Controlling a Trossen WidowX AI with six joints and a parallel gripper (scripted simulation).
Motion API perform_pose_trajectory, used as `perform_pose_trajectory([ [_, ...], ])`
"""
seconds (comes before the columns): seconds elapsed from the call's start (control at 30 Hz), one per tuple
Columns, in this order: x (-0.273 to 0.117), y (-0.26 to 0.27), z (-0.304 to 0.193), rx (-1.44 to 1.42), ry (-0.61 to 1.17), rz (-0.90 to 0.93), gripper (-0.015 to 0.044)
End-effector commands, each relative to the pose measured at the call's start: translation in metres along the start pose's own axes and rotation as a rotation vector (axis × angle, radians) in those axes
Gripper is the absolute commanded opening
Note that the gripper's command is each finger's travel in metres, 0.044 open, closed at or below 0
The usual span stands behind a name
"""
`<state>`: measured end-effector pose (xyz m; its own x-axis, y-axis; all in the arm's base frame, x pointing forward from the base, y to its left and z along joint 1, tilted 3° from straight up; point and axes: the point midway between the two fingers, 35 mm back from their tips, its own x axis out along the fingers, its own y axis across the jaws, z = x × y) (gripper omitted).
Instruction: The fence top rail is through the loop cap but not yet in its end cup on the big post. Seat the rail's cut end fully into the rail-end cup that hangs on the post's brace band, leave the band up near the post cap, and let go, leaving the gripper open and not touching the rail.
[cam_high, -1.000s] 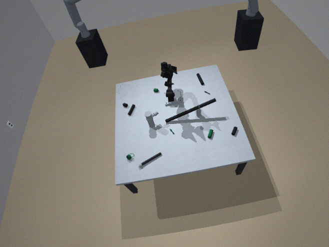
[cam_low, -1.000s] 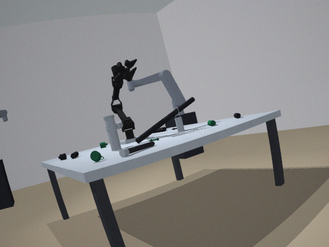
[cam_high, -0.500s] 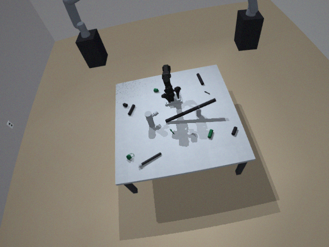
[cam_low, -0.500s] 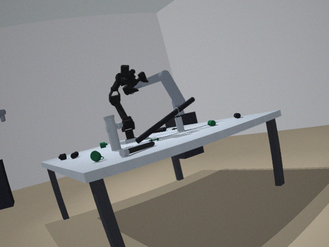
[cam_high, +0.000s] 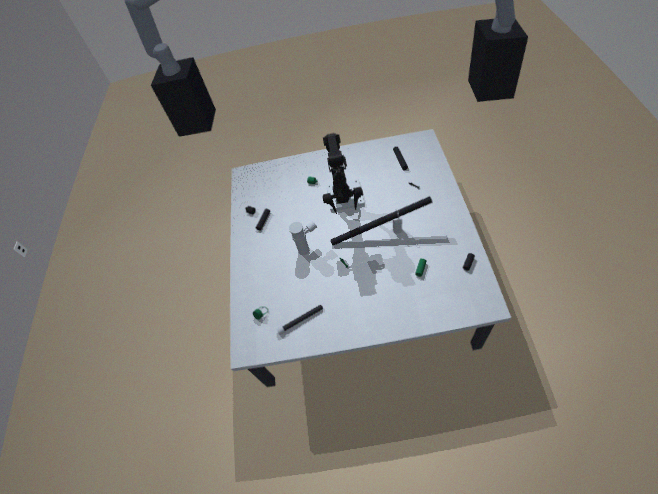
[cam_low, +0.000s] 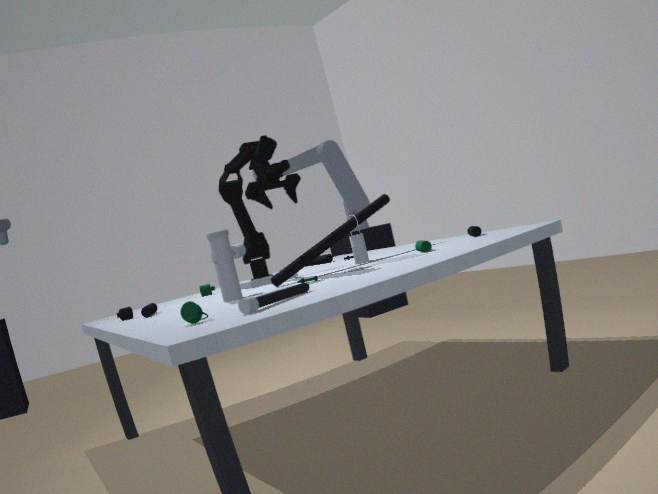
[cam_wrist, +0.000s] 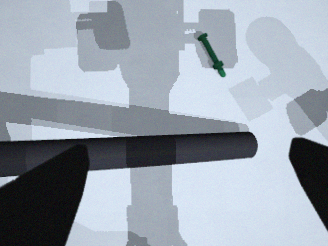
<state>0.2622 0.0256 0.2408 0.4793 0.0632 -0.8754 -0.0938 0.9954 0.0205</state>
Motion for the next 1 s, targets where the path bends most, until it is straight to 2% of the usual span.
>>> perform_pose_trajectory([
  [0.0, 0.001, -0.005, 0.000, -0.044, 0.018, -0.011, 0.0440],
  [0.33, 0.008, -0.058, -0.006, -0.645, 0.112, 0.064, 0.0440],
  [0.63, 0.007, -0.113, -0.021, -1.216, 0.083, 0.192, 0.0440],
  [0.97, -0.001, -0.161, -0.041, -1.483, -0.028, 0.251, 0.0440],
])
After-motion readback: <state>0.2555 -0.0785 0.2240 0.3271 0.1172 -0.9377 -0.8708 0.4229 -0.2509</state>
